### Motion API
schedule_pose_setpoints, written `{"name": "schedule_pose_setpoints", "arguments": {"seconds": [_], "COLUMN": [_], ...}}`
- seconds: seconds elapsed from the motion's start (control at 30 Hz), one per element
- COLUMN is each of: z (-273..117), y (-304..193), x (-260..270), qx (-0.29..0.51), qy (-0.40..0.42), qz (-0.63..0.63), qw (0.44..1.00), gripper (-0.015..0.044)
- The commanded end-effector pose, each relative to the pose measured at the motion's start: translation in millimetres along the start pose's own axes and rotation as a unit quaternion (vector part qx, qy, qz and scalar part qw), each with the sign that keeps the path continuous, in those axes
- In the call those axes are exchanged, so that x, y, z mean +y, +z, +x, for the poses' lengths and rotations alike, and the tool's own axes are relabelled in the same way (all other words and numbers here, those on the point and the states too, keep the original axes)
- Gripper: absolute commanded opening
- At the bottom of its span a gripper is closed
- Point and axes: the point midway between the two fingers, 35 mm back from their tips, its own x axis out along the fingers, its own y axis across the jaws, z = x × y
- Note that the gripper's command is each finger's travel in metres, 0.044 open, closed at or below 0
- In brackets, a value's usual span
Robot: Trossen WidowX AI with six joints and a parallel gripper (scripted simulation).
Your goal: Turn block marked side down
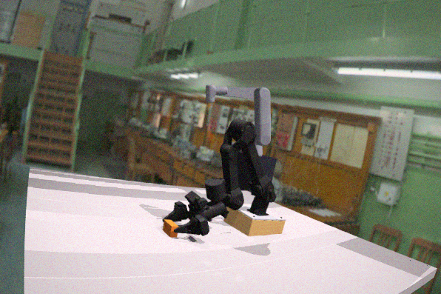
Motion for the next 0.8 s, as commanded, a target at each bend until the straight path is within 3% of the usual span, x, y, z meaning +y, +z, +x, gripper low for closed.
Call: {"name": "schedule_pose_setpoints", "arguments": {"seconds": [0.0,0.17,0.33,0.5,0.77], "z": [5,11,-7,-25,-45], "y": [2,16,36,60,56], "x": [0,0,0,1,0], "qx": [0.022,0.105,0.187,0.209,0.261], "qy": [-0.003,-0.004,-0.004,-0.001,-0.003], "qz": [0.0,-0.003,-0.003,0.0,0.0], "qw": [1.0,0.995,0.982,0.978,0.965], "gripper": [0.044,0.044,0.044,0.044,0.044]}}
